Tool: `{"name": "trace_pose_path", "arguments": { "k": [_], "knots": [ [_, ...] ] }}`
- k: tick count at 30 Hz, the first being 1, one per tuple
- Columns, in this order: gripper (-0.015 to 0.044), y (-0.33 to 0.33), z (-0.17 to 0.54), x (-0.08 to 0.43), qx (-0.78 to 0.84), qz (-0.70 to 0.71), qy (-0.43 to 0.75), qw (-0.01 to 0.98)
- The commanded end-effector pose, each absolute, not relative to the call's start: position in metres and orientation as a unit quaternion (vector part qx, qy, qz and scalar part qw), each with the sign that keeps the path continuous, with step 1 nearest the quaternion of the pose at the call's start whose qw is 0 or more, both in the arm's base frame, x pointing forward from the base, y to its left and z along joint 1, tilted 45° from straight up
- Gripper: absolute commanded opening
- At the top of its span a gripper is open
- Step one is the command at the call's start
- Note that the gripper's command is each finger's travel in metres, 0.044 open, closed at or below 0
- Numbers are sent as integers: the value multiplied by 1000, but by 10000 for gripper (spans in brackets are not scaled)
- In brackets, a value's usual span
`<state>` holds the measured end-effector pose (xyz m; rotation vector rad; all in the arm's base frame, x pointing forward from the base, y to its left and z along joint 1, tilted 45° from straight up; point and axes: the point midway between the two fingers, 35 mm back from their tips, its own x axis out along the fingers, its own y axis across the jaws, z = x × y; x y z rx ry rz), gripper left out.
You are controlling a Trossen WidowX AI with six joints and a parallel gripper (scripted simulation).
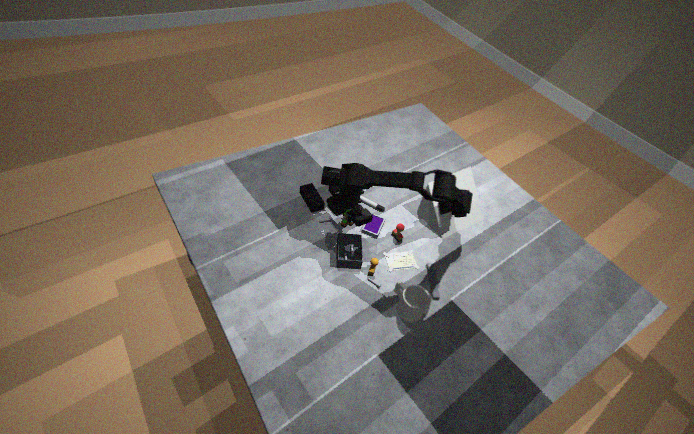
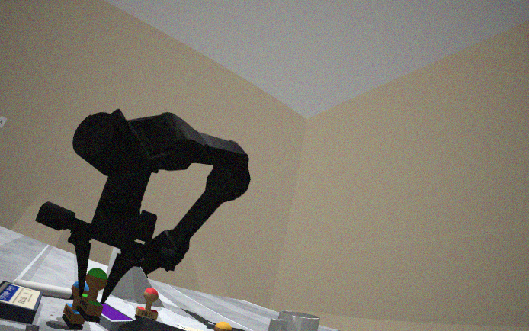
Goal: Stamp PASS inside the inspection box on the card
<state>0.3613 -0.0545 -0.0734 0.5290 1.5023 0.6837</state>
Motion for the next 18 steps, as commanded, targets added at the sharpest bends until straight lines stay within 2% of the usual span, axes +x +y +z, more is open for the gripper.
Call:
{"name": "trace_pose_path", "arguments": {
  "k": [1,18],
  "knots": [
    [0,-57,-71,362,229,301,660,649],
    [0,-63,-65,363,229,301,660,649]
  ]
}}
